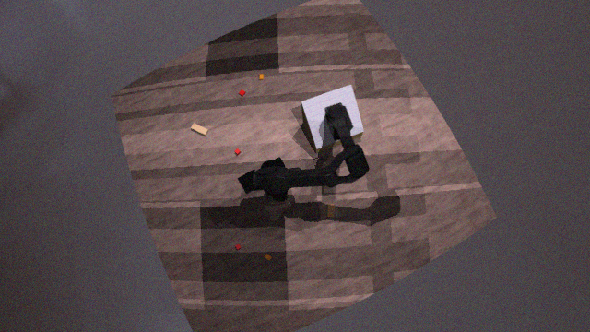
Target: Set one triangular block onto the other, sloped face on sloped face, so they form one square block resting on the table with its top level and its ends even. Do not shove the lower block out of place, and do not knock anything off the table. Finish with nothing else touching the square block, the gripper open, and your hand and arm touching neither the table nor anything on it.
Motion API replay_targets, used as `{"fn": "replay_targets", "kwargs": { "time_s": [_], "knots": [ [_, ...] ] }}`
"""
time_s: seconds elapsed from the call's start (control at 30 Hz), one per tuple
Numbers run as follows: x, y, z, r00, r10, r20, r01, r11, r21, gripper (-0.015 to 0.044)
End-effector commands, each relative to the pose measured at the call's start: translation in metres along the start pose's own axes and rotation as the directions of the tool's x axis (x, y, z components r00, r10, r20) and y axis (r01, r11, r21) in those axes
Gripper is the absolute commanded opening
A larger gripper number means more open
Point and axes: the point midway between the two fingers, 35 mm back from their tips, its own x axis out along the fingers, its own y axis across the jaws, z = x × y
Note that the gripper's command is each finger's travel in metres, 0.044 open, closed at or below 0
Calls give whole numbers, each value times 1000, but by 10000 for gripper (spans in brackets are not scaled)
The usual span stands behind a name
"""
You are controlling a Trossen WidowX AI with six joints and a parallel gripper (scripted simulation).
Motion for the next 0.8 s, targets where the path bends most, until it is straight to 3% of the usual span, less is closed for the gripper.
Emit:
{"fn": "replay_targets", "kwargs": {
  "time_s": [0.0,0.77],
  "knots": [
    [3,0,2,1000,-7,6,7,1000,5,0],
    [3,0,3,1000,-13,8,13,1000,9,0]
  ]
}}
